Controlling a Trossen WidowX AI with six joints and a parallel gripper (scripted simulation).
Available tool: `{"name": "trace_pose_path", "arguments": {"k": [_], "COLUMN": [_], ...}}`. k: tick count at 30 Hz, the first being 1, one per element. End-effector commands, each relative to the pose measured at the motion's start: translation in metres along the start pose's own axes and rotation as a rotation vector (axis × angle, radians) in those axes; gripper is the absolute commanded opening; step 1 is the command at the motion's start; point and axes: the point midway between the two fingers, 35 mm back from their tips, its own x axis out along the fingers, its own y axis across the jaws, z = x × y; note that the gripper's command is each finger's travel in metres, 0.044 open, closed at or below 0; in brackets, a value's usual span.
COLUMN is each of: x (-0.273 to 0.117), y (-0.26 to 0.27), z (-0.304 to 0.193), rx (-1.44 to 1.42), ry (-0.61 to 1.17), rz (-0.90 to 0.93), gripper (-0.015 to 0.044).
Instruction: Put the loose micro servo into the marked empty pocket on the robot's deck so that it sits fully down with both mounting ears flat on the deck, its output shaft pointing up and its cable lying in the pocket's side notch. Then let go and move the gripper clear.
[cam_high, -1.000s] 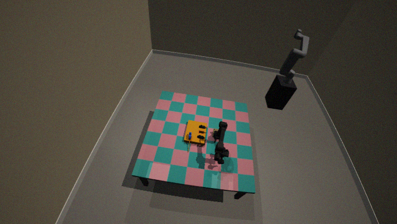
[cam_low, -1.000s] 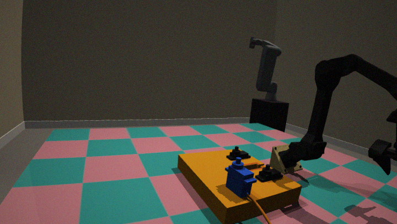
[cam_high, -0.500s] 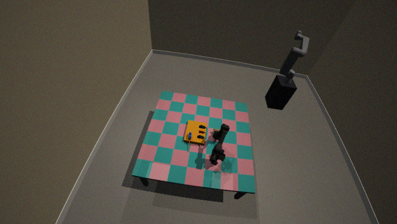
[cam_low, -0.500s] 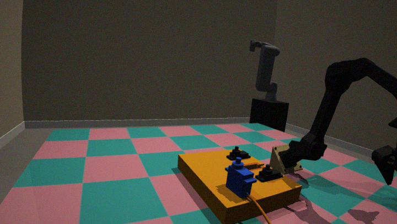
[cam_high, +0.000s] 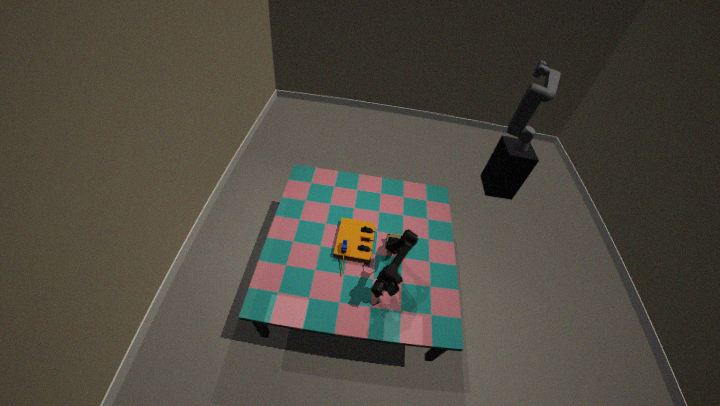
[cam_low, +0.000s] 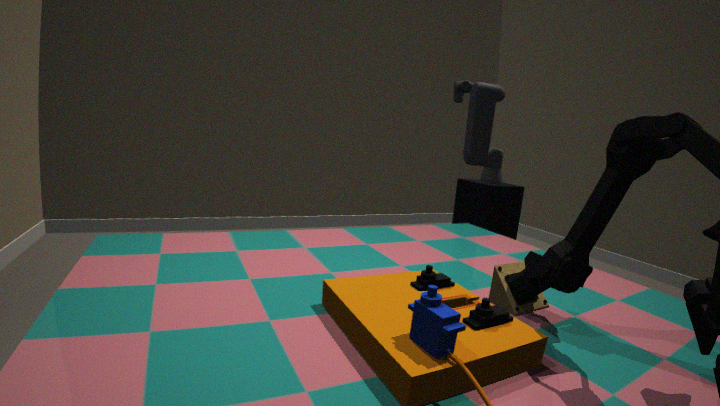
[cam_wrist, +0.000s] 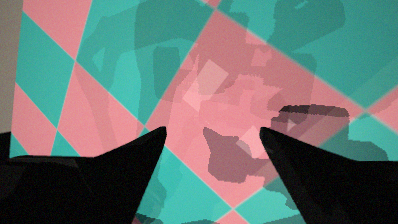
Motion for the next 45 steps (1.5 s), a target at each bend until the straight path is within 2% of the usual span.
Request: {"name": "trace_pose_path", "arguments": {"k": [1,25,45], "x": [0.001,-0.013,-0.037], "y": [-0.01,-0.058,-0.091], "z": [-0.009,-0.061,-0.117], "rx": [0.115,0.714,1.352], "ry": [0.023,0.094,0.095], "rz": [-0.009,-0.117,-0.222], "gripper": [0.044,0.044,0.044]}}
